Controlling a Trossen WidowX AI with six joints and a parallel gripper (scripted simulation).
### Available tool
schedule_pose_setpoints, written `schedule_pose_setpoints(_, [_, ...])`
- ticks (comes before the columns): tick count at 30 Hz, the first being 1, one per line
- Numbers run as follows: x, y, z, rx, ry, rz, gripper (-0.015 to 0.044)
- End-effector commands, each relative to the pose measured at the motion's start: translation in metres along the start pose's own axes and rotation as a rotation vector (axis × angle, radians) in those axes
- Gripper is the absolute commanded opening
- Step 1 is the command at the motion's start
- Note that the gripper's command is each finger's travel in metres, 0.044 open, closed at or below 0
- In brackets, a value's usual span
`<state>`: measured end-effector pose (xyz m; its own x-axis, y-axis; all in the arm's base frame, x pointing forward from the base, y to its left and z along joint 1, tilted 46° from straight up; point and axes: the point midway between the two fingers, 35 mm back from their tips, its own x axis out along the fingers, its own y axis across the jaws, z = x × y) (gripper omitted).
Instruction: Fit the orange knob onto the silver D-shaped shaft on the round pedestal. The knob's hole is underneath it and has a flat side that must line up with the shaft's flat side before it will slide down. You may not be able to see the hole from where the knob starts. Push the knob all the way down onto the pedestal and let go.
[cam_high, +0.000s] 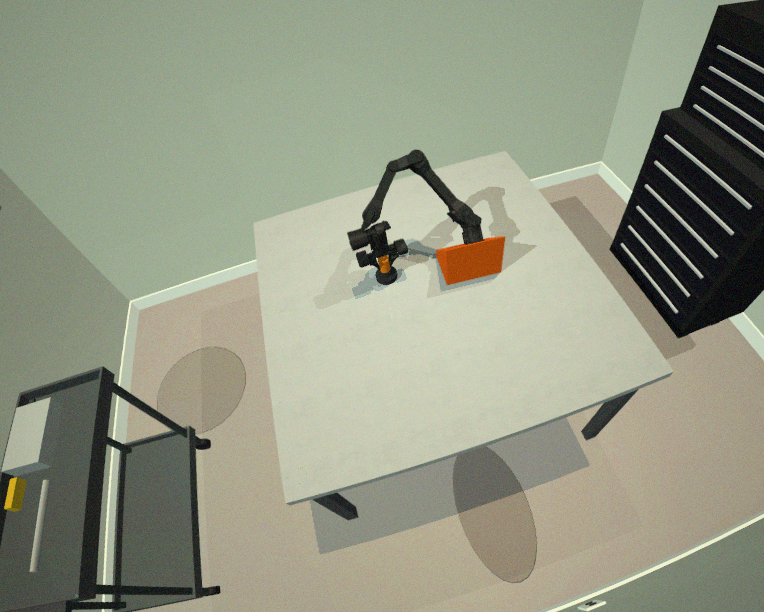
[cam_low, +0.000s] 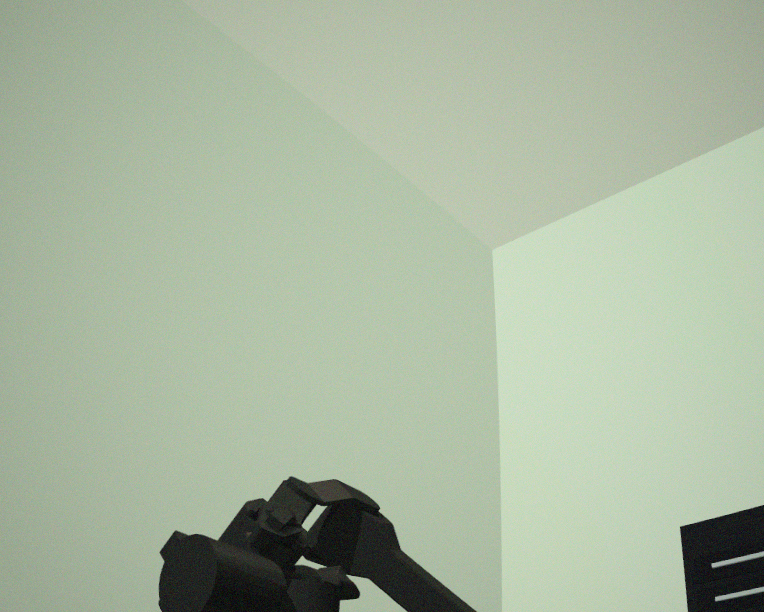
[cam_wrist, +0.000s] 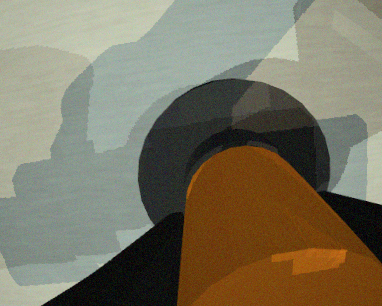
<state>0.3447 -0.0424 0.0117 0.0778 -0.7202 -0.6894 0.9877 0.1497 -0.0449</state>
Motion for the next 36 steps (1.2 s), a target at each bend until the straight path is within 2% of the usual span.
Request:
schedule_pose_setpoints(1, [0.0004,0.0002,-0.0042,0.013,0.013,-0.002,0.0])
schedule_pose_setpoints(14, [0.0004,-0.0004,-0.0047,0.108,0.013,-0.003,0.0])
schedule_pose_setpoints(35, [0.0018,-0.0002,-0.0009,0.052,-0.002,0.001,0.0])
schedule_pose_setpoints(36, [0.0018,-0.0002,-0.0009,0.052,-0.002,0.001,0.0026])
